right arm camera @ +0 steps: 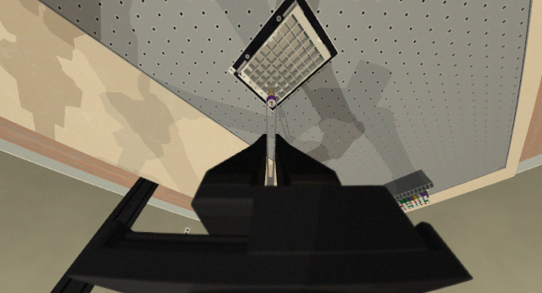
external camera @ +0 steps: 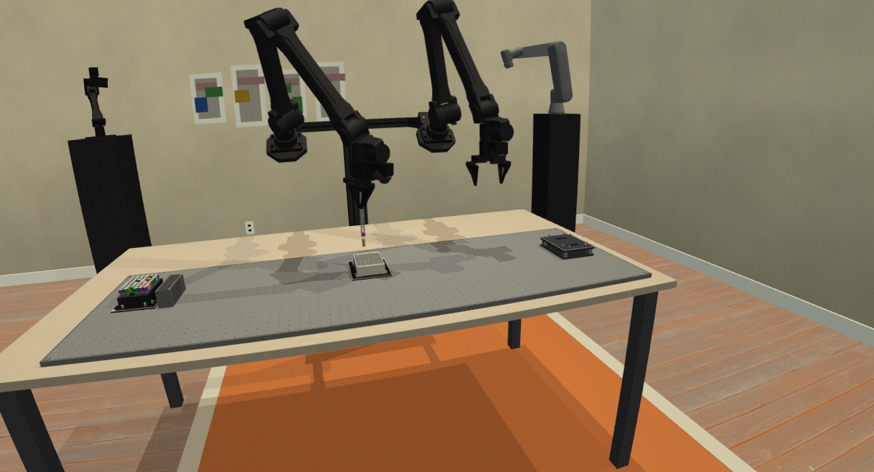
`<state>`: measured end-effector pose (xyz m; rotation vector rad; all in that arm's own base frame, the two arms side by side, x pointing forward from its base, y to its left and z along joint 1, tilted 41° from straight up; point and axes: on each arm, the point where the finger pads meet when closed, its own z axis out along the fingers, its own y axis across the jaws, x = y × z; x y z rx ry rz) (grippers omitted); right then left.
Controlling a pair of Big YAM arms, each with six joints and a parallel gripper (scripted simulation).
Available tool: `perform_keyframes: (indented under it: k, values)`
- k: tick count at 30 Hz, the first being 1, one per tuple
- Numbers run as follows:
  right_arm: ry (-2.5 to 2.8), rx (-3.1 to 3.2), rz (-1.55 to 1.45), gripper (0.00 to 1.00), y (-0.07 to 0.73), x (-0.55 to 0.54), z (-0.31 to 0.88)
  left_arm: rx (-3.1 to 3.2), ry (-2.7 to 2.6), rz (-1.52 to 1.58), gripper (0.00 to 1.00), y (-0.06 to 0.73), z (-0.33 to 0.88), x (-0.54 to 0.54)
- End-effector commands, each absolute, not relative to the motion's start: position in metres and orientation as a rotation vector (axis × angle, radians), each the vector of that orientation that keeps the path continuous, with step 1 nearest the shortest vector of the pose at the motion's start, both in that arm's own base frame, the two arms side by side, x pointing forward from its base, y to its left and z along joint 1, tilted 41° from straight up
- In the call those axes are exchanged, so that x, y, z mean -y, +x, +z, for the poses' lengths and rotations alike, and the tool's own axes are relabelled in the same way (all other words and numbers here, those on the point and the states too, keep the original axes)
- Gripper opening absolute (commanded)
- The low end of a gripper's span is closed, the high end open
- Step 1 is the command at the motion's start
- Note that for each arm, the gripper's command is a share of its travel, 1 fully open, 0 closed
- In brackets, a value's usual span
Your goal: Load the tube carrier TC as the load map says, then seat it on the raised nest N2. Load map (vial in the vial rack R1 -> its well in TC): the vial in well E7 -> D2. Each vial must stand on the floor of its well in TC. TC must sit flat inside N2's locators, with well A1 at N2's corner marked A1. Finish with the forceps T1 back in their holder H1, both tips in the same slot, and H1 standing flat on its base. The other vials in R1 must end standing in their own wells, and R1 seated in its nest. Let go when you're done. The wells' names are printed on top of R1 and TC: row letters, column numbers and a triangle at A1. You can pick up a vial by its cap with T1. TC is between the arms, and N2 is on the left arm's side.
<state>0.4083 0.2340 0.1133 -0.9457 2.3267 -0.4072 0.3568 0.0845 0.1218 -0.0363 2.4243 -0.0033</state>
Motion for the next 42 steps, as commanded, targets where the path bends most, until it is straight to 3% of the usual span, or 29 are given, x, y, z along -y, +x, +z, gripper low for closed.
perform_keyframes:
  k: [1, 42]
  values:
    - [-0.934, -2.353, -0.422, 0.09, 0.413, -0.229, 0.105, -2.408, -0.019, 0.007, 1.00, 0.361, 0.129, -0.087]
    - [-0.932, -2.338, -0.418, 0.09, 0.424, -0.230, 0.103, -2.408, -0.019, 0.007, 1.00, 0.361, 0.129, -0.087]
